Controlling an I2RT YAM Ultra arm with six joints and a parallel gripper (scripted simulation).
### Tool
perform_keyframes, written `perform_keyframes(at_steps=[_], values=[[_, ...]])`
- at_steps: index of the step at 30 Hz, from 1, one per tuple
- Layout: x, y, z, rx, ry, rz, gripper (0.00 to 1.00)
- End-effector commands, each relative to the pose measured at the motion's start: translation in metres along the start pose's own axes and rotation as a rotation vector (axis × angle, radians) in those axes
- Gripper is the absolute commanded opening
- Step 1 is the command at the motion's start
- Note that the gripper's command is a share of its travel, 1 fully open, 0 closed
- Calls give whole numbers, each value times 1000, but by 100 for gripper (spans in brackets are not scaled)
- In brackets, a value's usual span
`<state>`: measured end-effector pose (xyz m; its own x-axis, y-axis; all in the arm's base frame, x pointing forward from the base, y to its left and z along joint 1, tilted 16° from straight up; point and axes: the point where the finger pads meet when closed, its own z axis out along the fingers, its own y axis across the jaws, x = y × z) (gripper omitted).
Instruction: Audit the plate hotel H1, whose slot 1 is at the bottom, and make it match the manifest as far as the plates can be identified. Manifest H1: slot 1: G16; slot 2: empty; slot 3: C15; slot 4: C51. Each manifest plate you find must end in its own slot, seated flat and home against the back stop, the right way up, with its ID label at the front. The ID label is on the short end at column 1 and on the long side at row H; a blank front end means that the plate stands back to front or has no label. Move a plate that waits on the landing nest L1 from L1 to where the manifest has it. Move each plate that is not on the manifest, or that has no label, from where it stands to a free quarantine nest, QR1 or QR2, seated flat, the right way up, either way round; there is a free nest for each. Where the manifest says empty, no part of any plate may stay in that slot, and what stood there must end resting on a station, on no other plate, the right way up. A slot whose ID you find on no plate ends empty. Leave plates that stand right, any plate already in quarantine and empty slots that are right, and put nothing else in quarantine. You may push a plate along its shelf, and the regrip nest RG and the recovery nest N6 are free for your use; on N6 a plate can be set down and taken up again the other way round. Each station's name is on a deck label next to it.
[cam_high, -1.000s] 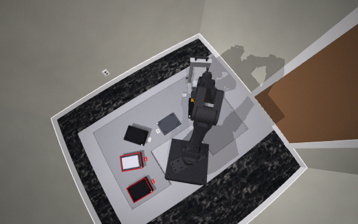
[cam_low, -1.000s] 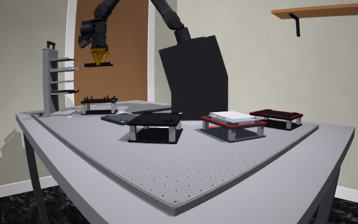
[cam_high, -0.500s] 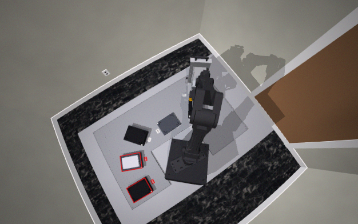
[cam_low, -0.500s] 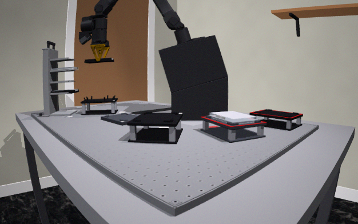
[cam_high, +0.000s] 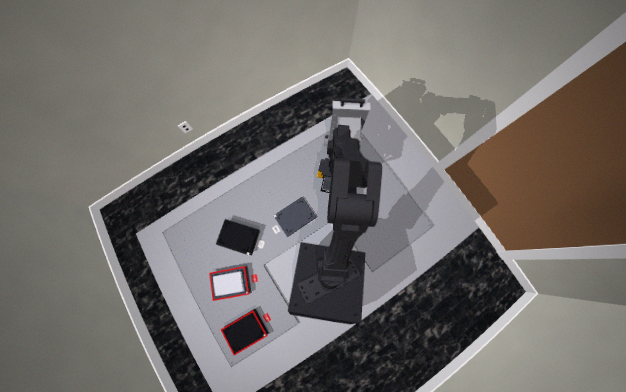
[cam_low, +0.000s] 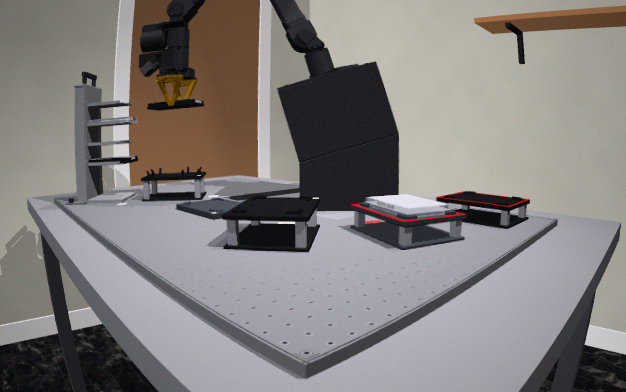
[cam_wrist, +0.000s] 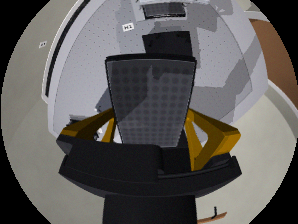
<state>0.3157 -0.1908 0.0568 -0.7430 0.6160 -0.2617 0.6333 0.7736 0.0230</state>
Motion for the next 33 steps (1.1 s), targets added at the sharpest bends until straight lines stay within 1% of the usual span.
perform_keyframes(at_steps=[1,5,7,15,20,22,24,33], values=[[-2,8,-7,1,-32,72,86],[6,18,-7,0,-32,139,86],[6,18,-7,0,-32,139,86],[21,40,-6,-3,-31,272,86],[31,54,-6,-3,-31,272,86],[36,59,-6,-4,-30,305,86],[36,59,-6,-4,-30,305,86],[57,80,-5,-7,-29,455,86]])
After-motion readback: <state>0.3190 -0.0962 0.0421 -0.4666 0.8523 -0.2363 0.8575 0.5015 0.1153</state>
